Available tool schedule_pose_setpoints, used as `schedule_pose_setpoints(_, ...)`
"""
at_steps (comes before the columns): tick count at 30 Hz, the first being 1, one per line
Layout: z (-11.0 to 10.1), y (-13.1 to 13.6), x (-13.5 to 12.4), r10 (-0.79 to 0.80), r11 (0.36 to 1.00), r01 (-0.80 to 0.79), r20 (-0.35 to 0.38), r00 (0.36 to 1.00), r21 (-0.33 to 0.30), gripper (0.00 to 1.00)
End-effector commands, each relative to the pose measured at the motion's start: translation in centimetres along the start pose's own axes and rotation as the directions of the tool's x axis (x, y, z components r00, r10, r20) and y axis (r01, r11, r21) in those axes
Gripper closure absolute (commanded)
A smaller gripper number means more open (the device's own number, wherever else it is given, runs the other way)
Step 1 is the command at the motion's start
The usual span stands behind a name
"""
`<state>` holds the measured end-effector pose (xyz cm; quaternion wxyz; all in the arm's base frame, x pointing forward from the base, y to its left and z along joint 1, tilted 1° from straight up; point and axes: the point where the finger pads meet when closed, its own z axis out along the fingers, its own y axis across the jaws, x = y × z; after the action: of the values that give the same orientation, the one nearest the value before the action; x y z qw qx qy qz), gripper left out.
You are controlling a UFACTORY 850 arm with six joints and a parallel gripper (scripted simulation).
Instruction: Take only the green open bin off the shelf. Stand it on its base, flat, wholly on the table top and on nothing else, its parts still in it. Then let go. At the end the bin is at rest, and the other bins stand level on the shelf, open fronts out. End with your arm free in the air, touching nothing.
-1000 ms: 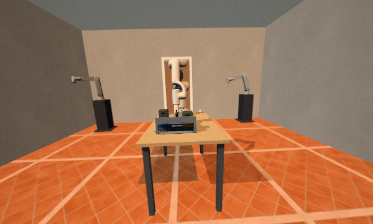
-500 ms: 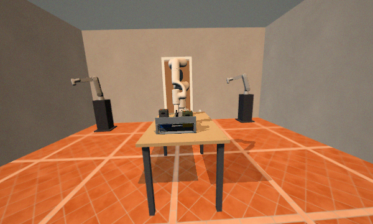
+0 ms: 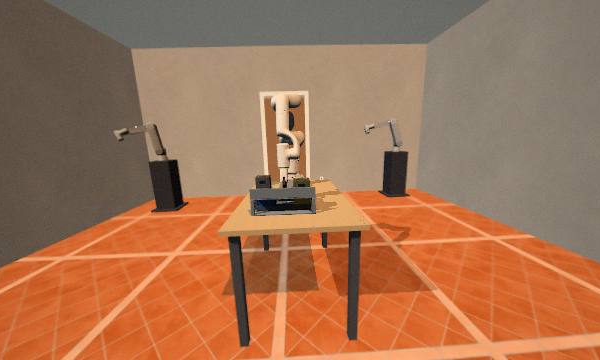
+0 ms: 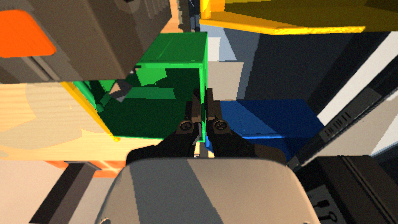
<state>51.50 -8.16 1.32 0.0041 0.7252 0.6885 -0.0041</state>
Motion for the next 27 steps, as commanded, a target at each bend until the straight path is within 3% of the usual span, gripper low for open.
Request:
schedule_pose_setpoints(1, -0.07, 0.09, -0.01, 0.000, 1.000, 0.000, 0.000, 1.000, -0.002, 1.00)
schedule_pose_setpoints(27, -0.58, 0.09, -0.01, 0.000, 1.000, 0.000, 0.000, 1.000, -0.002, 1.00)
